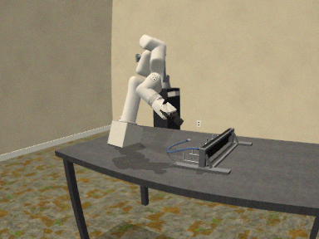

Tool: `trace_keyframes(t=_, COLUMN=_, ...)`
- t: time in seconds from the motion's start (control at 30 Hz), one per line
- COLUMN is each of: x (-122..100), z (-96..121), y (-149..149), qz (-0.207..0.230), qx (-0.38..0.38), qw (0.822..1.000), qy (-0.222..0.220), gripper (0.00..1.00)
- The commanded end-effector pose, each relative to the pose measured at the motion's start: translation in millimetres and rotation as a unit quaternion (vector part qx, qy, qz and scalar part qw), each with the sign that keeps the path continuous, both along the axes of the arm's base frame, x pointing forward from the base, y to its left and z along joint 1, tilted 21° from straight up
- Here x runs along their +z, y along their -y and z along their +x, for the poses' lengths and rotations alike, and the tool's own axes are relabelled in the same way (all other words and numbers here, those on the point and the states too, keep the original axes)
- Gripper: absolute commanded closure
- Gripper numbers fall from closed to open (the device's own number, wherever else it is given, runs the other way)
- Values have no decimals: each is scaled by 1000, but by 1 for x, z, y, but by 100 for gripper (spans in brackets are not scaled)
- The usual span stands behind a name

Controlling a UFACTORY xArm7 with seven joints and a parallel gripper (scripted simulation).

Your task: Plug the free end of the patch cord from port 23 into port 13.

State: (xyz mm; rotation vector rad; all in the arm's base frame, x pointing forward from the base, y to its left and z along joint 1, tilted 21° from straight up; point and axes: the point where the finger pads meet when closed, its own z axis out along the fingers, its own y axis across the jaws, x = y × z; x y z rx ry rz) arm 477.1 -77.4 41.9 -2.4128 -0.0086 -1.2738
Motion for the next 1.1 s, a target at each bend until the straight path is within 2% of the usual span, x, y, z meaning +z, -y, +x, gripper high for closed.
trace_keyframes(t=0.0, x=7, z=-7, y=4, qz=-1, qx=1, qw=1000, qy=1, gripper=100)
trace_keyframes(t=0.23, x=7, z=-8, y=-3, qz=-1, qx=10, qw=1000, qy=-2, gripper=100)
trace_keyframes(t=0.5, x=4, z=-26, y=-77, qz=-11, qx=128, qw=991, qy=-44, gripper=100)
trace_keyframes(t=0.57, x=4, z=-26, y=-77, qz=-11, qx=128, qw=991, qy=-44, gripper=100)
trace_keyframes(t=0.63, x=3, z=-38, y=-109, qz=-22, qx=184, qw=981, qy=-64, gripper=100)
trace_keyframes(t=0.83, x=1, z=-60, y=-150, qz=-48, qx=264, qw=959, qy=-91, gripper=100)
trace_keyframes(t=1.07, x=0, z=-89, y=-194, qz=-92, qx=358, qw=922, qy=-117, gripper=100)
